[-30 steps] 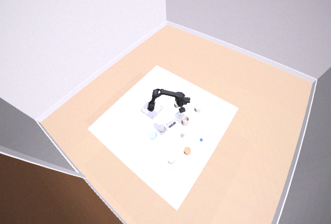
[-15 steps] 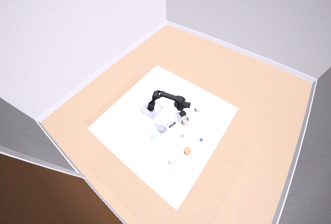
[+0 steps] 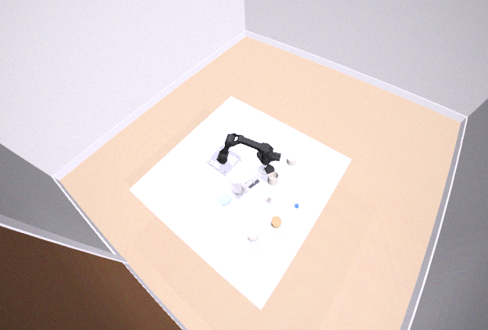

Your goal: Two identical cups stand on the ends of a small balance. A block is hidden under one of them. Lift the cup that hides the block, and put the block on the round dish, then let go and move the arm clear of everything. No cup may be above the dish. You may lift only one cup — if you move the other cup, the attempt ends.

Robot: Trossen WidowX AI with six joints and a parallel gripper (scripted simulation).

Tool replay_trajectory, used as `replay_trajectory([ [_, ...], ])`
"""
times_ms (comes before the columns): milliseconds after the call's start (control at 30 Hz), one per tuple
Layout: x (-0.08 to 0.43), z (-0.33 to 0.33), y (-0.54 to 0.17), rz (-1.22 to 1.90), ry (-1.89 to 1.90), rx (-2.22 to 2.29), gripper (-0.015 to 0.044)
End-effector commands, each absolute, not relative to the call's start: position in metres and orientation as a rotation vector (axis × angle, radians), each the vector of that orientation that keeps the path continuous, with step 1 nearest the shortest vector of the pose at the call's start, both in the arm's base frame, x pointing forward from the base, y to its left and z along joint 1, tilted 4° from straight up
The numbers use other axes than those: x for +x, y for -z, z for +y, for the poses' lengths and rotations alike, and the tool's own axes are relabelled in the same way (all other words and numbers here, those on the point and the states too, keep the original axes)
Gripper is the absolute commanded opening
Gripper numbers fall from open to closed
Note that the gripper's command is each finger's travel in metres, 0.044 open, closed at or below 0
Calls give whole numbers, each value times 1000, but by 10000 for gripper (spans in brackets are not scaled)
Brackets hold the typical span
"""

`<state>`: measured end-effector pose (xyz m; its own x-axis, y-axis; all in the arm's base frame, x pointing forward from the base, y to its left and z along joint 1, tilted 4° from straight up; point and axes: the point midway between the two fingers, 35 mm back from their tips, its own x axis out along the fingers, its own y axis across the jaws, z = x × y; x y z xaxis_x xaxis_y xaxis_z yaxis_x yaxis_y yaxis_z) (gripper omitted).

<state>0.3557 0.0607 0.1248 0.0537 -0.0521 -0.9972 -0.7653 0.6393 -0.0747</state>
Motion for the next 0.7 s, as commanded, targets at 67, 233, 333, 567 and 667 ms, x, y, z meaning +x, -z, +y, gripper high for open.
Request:
replay_trajectory([
  [67,355,60,-113,1438,-627,-740,260],
  [233,355,59,-105,1438,-627,-740,260],
  [333,355,59,-101,1438,-627,-740,260],
  [567,355,59,-101,1438,-627,-740,122],
  [667,355,59,-101,1438,-627,-740,102],
])
